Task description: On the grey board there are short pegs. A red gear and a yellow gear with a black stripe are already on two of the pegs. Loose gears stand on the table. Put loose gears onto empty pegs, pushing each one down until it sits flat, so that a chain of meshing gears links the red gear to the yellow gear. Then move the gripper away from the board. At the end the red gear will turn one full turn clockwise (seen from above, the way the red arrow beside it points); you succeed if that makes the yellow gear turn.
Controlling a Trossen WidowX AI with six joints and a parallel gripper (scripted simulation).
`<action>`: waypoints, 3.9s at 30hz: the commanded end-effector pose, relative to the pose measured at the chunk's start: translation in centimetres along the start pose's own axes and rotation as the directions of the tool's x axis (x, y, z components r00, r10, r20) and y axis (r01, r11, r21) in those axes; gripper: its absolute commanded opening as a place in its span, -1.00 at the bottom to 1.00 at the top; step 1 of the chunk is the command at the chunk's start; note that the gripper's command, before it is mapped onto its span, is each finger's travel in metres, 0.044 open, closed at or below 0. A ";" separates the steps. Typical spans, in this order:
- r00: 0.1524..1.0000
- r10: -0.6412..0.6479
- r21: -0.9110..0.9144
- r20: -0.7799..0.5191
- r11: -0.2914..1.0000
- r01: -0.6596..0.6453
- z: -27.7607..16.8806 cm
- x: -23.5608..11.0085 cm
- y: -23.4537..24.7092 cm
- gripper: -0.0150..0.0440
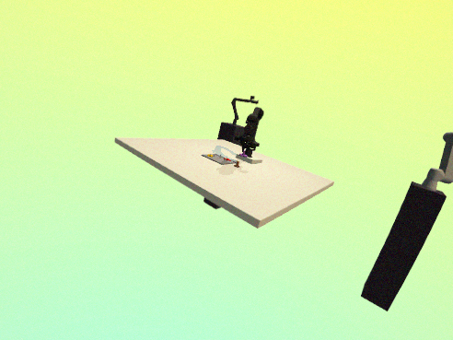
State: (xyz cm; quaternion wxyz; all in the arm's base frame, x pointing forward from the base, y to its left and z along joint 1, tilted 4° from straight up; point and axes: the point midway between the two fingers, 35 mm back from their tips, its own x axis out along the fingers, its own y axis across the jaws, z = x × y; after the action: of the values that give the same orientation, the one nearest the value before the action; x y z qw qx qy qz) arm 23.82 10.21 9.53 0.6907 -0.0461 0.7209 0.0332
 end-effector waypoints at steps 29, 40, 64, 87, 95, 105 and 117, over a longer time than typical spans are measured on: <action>1.000 0.000 -0.004 0.005 1.000 0.001 -1.0 -6.8 -0.8 -0.49; 1.000 0.000 0.010 0.007 1.000 0.000 0.2 -5.9 -2.4 -0.49; 1.000 -0.007 0.023 0.007 1.000 0.007 2.6 -3.4 -7.1 -0.49; 1.000 -0.011 0.014 0.008 1.000 0.011 3.9 -0.8 -12.1 -0.49; 1.000 -0.012 0.006 0.009 1.000 0.012 4.1 0.2 -13.9 -0.49; 1.000 -0.014 -0.003 0.009 1.000 0.014 4.2 1.4 -16.3 -0.49; 1.000 -0.014 -0.005 0.009 1.000 0.014 4.0 1.3 -16.6 -0.49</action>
State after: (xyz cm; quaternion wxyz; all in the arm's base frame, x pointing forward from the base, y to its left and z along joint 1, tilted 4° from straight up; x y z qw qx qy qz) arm 29.63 -5.79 8.21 0.6937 -0.0493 0.7180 0.0296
